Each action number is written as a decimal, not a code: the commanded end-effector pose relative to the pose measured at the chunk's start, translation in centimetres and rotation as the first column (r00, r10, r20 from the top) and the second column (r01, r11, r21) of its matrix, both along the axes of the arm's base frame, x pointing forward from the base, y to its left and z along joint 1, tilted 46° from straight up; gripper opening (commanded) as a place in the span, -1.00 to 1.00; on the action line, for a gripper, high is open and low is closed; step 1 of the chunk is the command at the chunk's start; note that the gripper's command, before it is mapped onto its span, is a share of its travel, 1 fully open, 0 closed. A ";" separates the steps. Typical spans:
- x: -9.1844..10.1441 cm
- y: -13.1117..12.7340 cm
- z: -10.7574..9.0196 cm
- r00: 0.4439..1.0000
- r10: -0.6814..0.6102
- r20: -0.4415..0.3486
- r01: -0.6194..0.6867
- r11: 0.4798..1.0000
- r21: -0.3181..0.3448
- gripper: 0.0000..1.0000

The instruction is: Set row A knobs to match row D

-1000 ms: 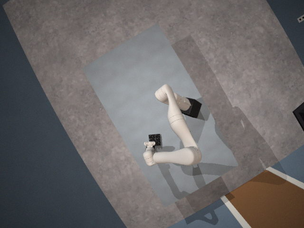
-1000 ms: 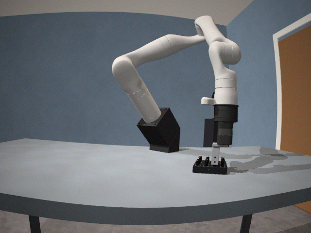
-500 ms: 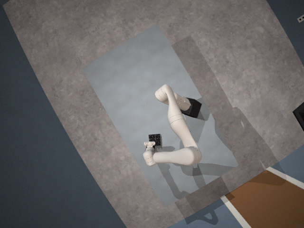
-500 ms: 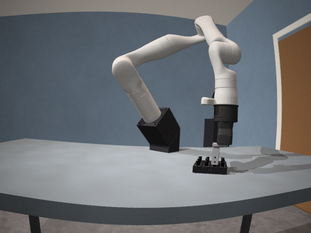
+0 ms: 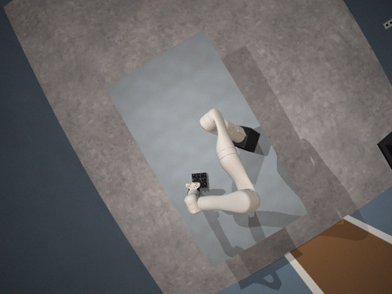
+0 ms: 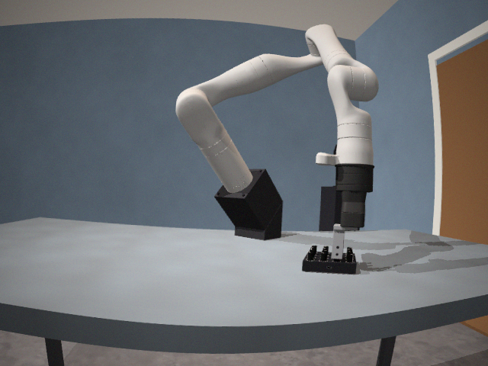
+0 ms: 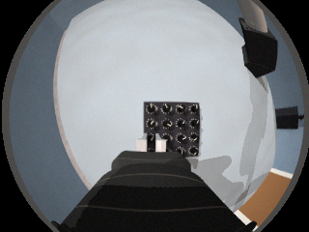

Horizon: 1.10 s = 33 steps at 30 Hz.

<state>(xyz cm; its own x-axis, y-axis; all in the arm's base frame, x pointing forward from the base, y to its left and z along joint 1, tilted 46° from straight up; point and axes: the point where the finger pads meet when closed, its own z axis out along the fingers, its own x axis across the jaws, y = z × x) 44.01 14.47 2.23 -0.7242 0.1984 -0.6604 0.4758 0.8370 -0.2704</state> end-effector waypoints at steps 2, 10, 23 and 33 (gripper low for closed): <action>0.0 0.1 0.0 1.000 0.007 -0.003 -0.007 1.000 -0.003 -0.40; 0.0 0.1 0.0 0.999 0.030 -0.020 -0.030 0.999 -0.019 -0.40; 0.0 0.1 0.0 0.995 0.083 -0.063 -0.087 0.995 -0.056 -0.40; 0.0 0.1 0.0 0.985 0.137 -0.109 -0.147 0.985 -0.092 -0.40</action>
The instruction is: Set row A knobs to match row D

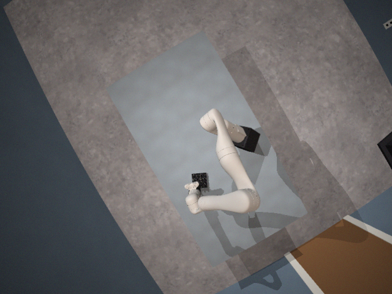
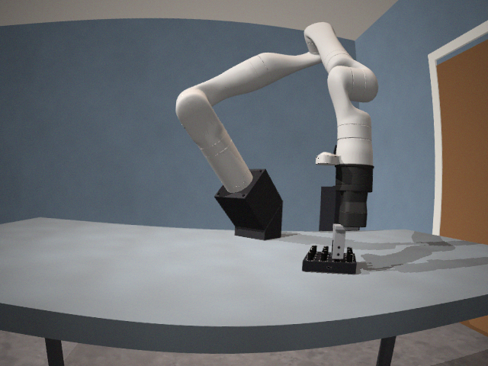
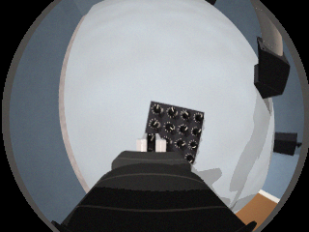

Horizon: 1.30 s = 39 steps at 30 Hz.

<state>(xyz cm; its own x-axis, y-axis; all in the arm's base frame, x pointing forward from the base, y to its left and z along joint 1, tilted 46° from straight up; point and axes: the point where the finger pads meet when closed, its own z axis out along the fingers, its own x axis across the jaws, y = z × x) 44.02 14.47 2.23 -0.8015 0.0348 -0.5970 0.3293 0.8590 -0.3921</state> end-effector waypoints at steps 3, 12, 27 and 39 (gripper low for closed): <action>0.0 0.1 0.0 0.999 0.034 -0.024 -0.034 0.999 -0.021 -0.40; 0.0 0.1 0.0 0.991 0.107 -0.083 -0.113 0.991 -0.071 -0.40; 0.0 0.1 0.0 0.946 0.244 -0.215 -0.280 0.947 -0.158 -0.40; 0.0 0.1 0.0 0.885 0.334 -0.323 -0.411 0.887 -0.208 -0.40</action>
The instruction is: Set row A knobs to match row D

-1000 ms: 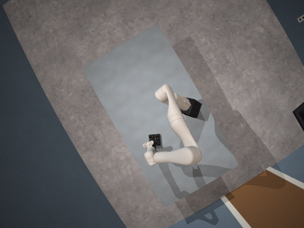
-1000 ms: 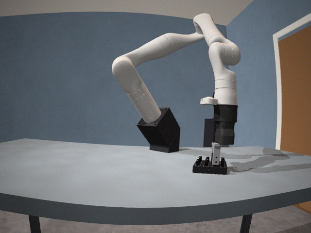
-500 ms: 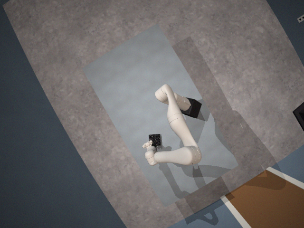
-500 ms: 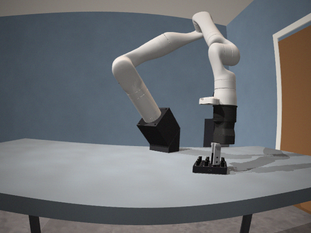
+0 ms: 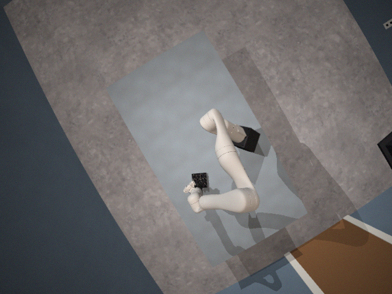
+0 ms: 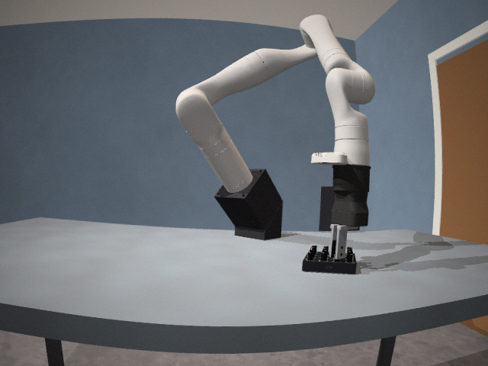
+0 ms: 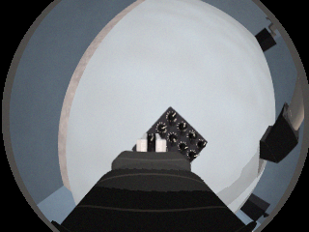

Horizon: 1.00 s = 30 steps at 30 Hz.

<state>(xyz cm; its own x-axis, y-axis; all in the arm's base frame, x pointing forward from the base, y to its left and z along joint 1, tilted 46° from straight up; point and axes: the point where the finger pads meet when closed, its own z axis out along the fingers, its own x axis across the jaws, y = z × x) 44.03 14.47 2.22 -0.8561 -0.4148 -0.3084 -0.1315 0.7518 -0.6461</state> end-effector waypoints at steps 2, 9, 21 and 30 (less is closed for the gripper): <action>0.0 0.1 0.0 0.999 0.037 -0.028 -0.038 0.999 -0.021 -0.40; 0.0 0.1 0.0 0.992 0.098 -0.076 -0.103 0.993 -0.062 -0.40; 0.0 0.1 0.0 0.954 0.227 -0.197 -0.258 0.955 -0.146 -0.40; 0.0 0.1 0.0 0.920 0.288 -0.266 -0.342 0.922 -0.182 -0.40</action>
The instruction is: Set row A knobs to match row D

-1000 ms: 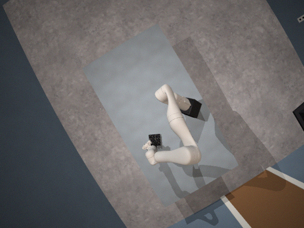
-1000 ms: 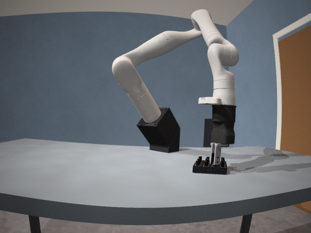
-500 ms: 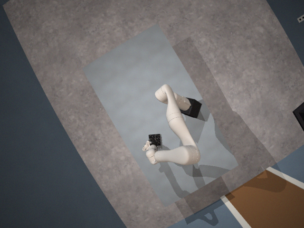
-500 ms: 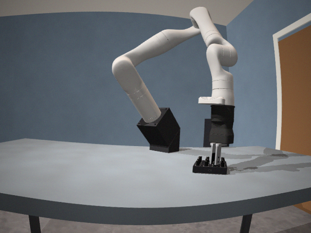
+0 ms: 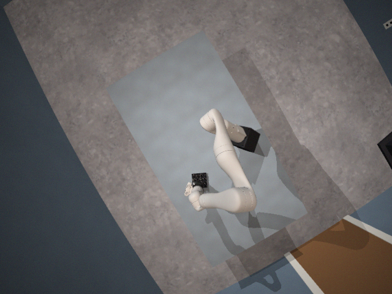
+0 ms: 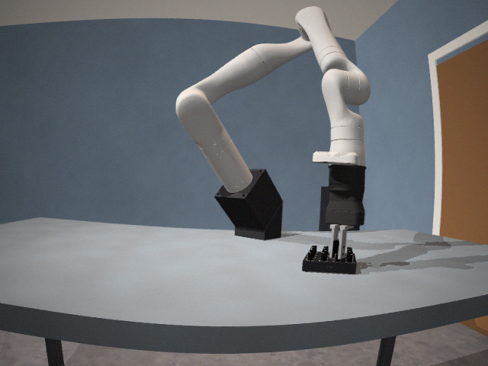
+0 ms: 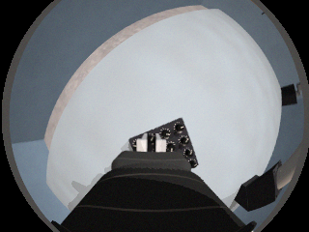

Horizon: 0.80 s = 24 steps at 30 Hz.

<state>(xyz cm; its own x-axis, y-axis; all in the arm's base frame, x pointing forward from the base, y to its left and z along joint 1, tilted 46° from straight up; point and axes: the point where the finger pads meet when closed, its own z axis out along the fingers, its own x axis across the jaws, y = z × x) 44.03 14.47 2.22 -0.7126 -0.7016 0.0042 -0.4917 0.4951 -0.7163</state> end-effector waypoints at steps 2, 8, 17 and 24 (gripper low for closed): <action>0.0 0.1 0.0 0.999 0.031 -0.024 -0.032 0.999 -0.017 -0.40; 0.0 0.1 0.0 0.993 0.090 -0.070 -0.094 0.994 -0.057 -0.40; 0.0 0.1 0.0 0.982 0.148 -0.121 -0.160 0.983 -0.096 -0.40; 0.0 0.1 0.0 0.967 0.194 -0.165 -0.215 0.968 -0.125 -0.40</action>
